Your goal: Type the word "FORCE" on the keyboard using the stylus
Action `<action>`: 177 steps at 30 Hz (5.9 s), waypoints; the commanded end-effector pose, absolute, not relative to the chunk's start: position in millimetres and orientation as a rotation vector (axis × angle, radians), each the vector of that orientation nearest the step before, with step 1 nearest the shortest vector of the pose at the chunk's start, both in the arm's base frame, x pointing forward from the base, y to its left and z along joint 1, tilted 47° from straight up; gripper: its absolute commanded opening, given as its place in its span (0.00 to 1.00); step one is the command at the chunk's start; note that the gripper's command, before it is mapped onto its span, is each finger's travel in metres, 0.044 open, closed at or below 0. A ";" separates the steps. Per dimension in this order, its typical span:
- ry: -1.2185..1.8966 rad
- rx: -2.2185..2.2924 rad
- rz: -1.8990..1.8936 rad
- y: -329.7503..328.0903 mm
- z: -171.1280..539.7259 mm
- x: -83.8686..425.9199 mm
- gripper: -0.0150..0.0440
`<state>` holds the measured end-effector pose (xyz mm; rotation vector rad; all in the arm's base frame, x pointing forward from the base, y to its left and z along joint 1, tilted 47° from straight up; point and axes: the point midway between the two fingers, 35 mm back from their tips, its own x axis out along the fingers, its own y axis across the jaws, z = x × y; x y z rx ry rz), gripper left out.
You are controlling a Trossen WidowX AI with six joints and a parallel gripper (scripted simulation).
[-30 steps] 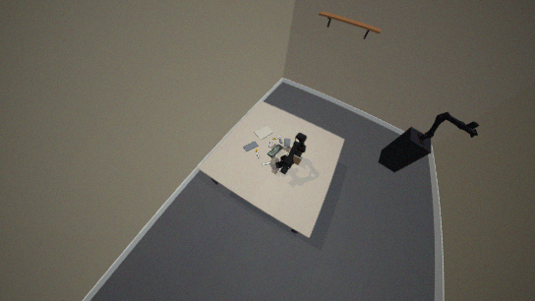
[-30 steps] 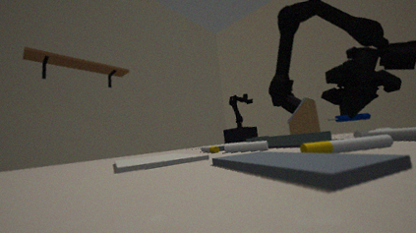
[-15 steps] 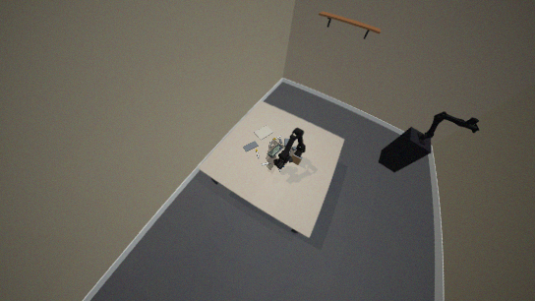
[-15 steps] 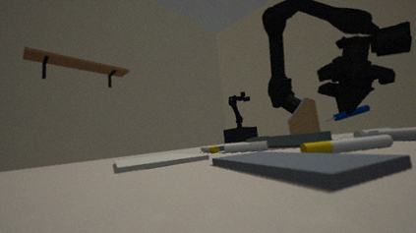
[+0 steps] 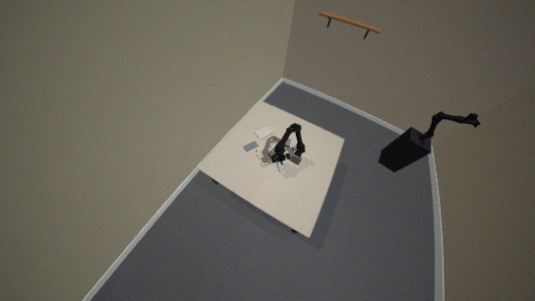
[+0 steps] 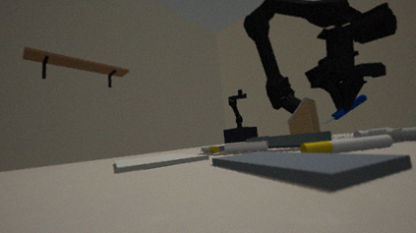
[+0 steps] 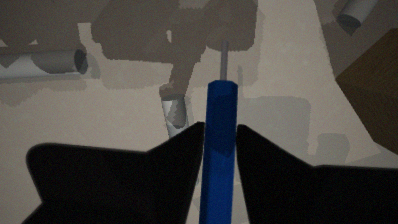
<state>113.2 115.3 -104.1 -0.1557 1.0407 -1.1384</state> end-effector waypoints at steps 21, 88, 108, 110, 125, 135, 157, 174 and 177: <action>1.349 0.280 -1.271 123.4 -77.9 173.9 0.25; 1.688 0.968 -1.034 32.3 -2.2 277.9 0.39; 1.687 0.968 -1.035 26.4 -7.7 278.7 0.39; 1.687 0.968 -1.035 25.8 -8.2 278.8 0.39; 1.687 0.968 -1.035 21.9 -11.9 279.4 0.39; 1.687 0.967 -1.035 19.0 -14.6 279.8 0.39; 1.688 0.969 -1.034 47.8 12.3 275.6 0.39; 1.684 0.966 -1.031 12.8 49.3 270.9 0.25; 1.684 0.968 -1.031 0.7 64.5 266.8 0.25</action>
